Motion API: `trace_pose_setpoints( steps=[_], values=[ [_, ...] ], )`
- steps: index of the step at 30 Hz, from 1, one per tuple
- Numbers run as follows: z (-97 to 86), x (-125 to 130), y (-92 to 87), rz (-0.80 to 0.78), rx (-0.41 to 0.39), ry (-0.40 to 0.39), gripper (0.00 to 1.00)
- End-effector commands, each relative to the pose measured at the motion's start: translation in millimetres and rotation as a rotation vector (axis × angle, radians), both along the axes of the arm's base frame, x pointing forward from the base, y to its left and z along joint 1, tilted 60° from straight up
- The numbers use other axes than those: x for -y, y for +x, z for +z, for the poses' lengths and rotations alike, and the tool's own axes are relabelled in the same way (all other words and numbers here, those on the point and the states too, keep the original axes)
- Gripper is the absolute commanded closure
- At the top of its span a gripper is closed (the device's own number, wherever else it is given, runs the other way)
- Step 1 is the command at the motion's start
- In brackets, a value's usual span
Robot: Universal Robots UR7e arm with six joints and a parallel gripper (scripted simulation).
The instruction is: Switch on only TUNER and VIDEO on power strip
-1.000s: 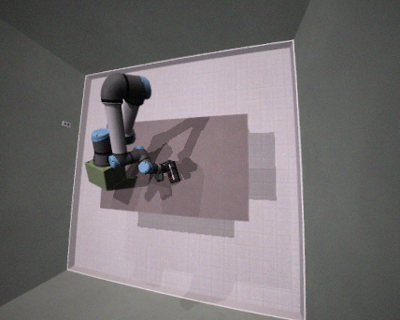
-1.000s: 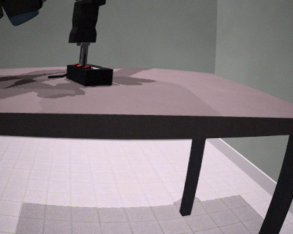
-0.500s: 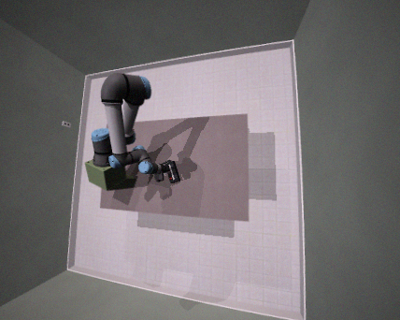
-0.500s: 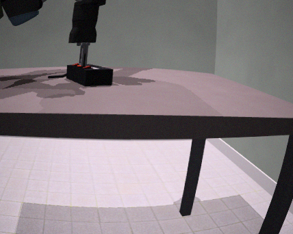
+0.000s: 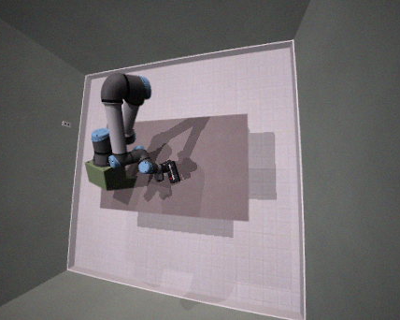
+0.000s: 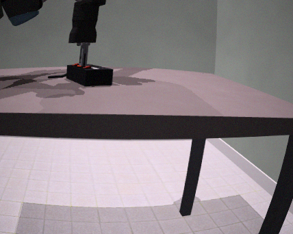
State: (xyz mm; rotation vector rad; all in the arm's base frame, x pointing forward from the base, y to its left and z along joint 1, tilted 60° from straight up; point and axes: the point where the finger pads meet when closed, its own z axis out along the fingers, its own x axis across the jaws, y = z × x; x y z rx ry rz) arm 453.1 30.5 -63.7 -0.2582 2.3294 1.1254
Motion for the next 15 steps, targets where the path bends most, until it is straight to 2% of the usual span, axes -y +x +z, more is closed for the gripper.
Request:
trace_pose_setpoints(
  steps=[1, 7, 15],
  values=[
    [-0.1, -1.0, -0.1, 0.002, 0.001, 0.002, 1.00],
    [2.6, 3.0, -2.0, 0.002, 0.001, 0.002, 1.00],
    [14.1, 20.5, -10.7, 0.002, 0.001, 0.002, 1.00]
  ],
)
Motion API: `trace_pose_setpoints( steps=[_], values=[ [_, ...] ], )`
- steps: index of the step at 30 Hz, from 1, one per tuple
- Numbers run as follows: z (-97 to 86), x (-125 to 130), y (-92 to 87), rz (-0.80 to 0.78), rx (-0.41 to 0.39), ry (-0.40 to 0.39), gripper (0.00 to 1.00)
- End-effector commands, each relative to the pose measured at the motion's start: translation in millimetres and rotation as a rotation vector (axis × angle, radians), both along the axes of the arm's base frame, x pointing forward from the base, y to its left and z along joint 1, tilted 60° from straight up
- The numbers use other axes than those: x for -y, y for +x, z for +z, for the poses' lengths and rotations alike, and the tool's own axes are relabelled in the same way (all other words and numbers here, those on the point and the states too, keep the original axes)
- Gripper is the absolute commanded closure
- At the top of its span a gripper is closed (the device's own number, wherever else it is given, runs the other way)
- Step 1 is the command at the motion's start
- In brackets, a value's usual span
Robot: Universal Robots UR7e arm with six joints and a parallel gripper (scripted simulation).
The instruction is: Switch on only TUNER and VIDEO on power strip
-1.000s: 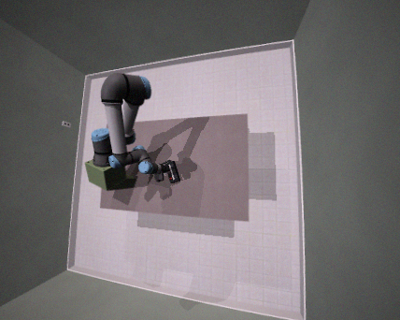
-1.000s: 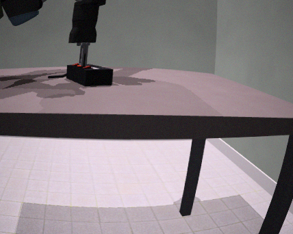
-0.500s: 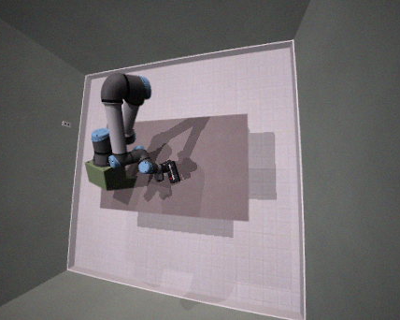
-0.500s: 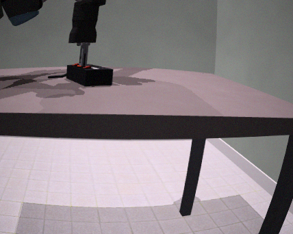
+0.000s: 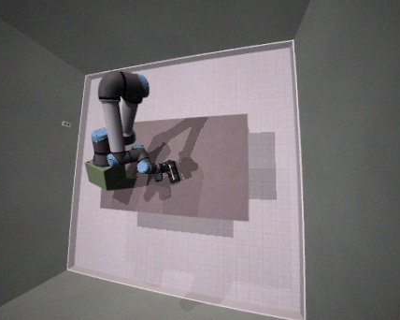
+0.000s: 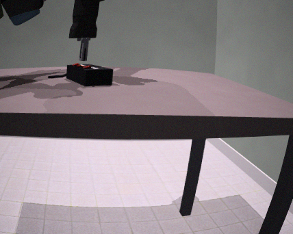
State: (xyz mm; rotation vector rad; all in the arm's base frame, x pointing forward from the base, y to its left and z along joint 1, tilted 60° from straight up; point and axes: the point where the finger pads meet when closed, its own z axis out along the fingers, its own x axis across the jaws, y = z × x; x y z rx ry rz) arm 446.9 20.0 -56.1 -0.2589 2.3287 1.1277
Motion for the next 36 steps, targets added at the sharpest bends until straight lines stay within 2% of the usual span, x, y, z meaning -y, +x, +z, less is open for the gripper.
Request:
trace_pose_setpoints(
  steps=[1, 29, 36],
  values=[
    [7.9, 12.1, -5.5, 0.001, 0.001, 0.000, 1.00],
    [12.0, 19.3, -8.7, 0.001, 0.001, 0.000, 1.00],
    [-12.1, 56.7, 1.6, 0.001, 0.001, 0.001, 1.00]
  ],
)
